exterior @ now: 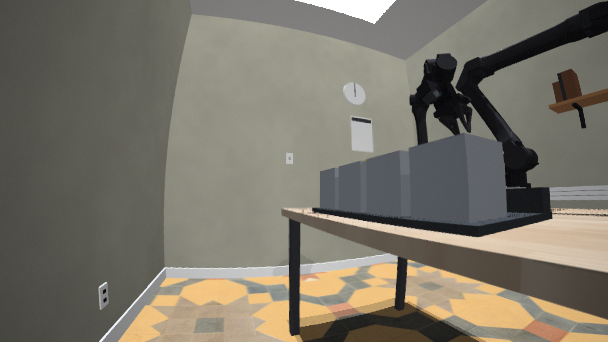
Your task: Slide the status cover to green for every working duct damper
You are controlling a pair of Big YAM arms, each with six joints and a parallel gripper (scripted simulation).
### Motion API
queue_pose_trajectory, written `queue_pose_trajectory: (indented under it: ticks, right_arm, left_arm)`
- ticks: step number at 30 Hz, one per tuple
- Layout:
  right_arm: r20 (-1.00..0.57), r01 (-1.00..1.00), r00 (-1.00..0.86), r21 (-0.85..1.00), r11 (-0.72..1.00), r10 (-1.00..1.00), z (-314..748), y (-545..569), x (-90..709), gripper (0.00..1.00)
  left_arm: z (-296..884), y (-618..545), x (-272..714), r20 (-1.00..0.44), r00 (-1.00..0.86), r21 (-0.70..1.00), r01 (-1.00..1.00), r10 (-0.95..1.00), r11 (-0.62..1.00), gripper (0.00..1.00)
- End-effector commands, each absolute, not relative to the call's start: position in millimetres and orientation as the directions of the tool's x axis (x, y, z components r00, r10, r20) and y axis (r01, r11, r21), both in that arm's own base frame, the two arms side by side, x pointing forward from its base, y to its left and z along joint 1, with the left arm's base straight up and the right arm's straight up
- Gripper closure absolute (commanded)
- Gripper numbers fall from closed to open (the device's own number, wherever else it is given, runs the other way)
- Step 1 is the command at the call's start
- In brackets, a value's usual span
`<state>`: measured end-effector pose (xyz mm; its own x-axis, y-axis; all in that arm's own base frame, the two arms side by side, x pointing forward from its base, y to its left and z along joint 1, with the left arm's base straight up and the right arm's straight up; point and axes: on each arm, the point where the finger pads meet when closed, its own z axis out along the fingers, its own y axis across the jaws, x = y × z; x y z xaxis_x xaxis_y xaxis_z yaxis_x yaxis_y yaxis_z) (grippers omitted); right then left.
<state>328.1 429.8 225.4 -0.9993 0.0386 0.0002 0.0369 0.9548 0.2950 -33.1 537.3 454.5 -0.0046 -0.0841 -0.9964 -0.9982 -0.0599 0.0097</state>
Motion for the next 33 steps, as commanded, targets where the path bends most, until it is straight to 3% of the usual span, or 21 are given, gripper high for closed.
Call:
queue_pose_trajectory:
  ticks: [1, 33]
  right_arm:
    - [0.003, 0.033, -0.999, 0.294, 0.955, 0.033, 213.0, 441.6, 325.7, 0.64]
    - [-0.013, 0.024, -0.999, 0.313, 0.95, 0.03, 193.2, 457.8, 330.5, 0.64]
  left_arm:
    - [500.5, 544.1, -28.6, -1.0, 0.0, 0.0, -0.999, 0.0, -0.053, 0.0]
    - [500.5, 544.1, -28.6, -1.0, 0.0, 0.0, -0.999, 0.0, -0.053, 0.0]
